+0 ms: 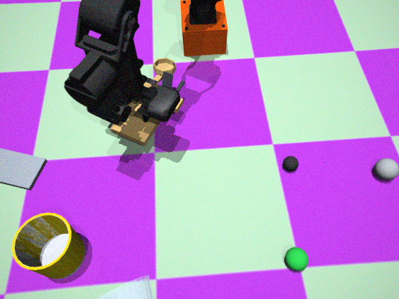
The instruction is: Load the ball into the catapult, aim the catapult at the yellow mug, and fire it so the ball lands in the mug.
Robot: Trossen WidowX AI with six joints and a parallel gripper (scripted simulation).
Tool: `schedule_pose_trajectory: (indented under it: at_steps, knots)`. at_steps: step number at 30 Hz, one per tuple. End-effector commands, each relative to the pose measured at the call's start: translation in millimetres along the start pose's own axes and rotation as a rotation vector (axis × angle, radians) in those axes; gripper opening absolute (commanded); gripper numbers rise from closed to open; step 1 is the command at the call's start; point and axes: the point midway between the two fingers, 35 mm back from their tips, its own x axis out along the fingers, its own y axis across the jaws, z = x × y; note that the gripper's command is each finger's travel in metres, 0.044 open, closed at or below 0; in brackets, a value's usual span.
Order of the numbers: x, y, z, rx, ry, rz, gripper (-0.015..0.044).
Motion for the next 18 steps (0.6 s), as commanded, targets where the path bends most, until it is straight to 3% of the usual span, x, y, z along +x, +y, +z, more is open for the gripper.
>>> schedule_pose_trajectory:
  at_steps: [1, 18]
  knots:
    - [5, 0, 1, -0.003, -0.003, 0.000, 0.0000]
    - [32, 0, 1, -0.003, -0.002, 0.001, 0.0000]
